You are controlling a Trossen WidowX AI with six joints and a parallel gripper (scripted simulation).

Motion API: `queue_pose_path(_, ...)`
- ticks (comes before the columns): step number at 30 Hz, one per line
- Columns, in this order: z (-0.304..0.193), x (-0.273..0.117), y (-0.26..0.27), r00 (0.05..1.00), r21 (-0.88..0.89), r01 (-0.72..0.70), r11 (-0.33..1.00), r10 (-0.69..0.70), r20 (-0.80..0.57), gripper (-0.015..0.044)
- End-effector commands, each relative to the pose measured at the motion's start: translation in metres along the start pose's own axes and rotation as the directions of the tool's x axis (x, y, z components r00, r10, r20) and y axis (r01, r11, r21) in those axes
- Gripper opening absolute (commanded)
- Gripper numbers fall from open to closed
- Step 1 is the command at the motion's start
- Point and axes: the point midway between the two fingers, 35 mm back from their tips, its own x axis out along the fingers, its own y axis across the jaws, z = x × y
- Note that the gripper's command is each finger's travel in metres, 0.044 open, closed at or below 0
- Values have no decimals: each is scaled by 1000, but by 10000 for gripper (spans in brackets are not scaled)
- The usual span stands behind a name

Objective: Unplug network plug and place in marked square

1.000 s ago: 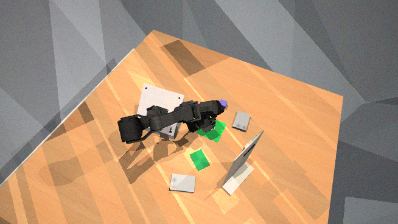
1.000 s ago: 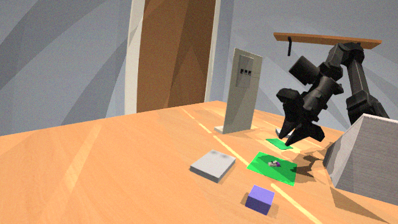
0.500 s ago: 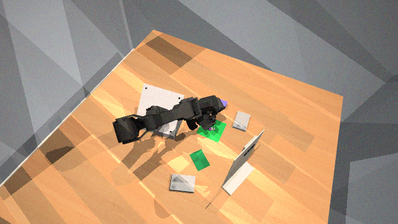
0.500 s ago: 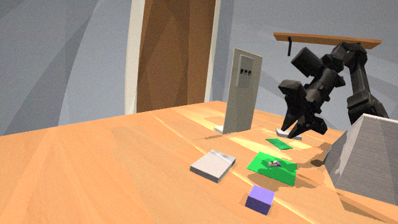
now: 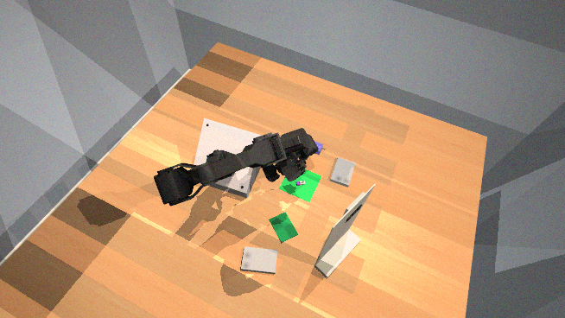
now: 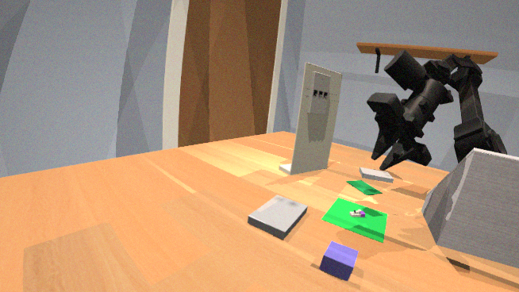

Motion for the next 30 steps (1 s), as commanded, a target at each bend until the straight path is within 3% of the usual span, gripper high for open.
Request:
queue_pose_path(1, 1, -7, 3, 1000, 5, 0, 1000, 0, 5, 156)
queue_pose_path(30, 0, -72, 52, 1000, 7, -2, 1000, 2, -4, 156)
